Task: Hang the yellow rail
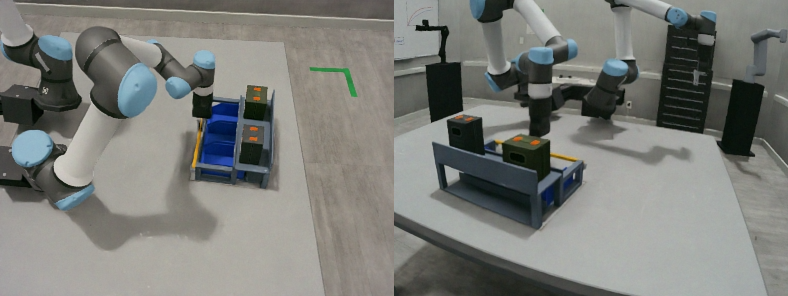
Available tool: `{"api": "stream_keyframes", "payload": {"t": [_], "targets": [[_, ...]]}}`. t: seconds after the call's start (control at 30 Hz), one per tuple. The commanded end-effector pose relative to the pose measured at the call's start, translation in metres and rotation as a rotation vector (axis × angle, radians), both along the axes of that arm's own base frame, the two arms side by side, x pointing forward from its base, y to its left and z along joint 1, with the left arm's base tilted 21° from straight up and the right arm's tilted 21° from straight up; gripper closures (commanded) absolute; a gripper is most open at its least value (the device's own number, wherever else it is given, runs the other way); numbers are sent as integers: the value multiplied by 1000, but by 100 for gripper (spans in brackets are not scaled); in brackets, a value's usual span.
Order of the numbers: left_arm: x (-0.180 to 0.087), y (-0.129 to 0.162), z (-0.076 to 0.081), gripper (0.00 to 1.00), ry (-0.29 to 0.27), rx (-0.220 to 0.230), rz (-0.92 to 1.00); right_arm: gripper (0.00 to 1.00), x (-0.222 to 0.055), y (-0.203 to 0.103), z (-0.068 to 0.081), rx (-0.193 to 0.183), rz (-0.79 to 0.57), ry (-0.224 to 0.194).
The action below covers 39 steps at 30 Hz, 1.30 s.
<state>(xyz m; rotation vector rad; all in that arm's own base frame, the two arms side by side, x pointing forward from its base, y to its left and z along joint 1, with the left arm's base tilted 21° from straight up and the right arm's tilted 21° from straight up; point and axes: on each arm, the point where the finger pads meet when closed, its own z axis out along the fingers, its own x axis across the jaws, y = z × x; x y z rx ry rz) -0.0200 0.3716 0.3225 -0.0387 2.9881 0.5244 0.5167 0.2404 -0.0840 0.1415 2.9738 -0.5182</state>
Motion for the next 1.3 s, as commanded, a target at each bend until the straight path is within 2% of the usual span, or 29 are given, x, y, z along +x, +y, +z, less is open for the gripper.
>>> {"api": "stream_keyframes", "payload": {"t": [0.0,1.27], "targets": [[-1,0,0,0,-1,1,1,100,0,-1,-1,-1,0,0],[-1,0,0,0,-1,1,1,100,0,-3,-5,-1,0,0]]}}
